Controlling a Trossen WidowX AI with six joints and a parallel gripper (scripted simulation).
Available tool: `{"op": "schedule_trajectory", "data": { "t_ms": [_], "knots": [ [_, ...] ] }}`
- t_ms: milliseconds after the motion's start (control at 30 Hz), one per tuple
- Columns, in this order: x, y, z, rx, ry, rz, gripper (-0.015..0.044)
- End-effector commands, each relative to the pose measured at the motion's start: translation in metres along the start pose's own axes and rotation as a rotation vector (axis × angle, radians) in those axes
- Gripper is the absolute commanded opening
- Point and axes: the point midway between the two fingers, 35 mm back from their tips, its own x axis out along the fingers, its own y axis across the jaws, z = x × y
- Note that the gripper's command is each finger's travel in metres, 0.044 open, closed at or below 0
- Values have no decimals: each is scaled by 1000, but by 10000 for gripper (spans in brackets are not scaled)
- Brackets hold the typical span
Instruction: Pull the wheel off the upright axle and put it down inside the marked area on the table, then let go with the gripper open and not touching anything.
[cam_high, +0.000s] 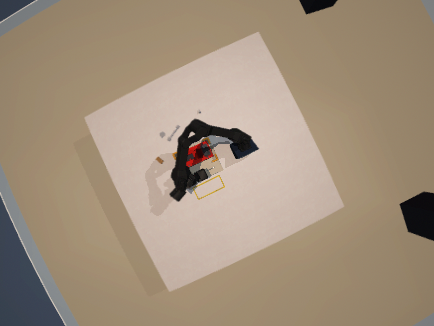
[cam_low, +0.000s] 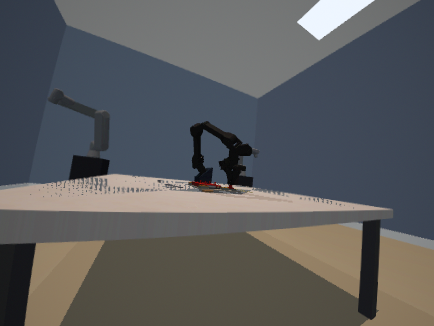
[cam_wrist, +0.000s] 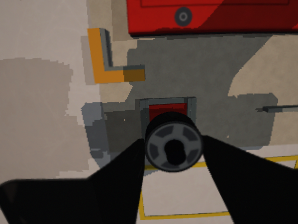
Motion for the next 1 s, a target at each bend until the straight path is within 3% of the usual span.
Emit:
{"op": "schedule_trajectory", "data": {
  "t_ms": [0,967],
  "knots": [
    [-4,0,-1,0,2,3,0],
    [-14,0,-1,-2,1,3,0]
  ]
}}
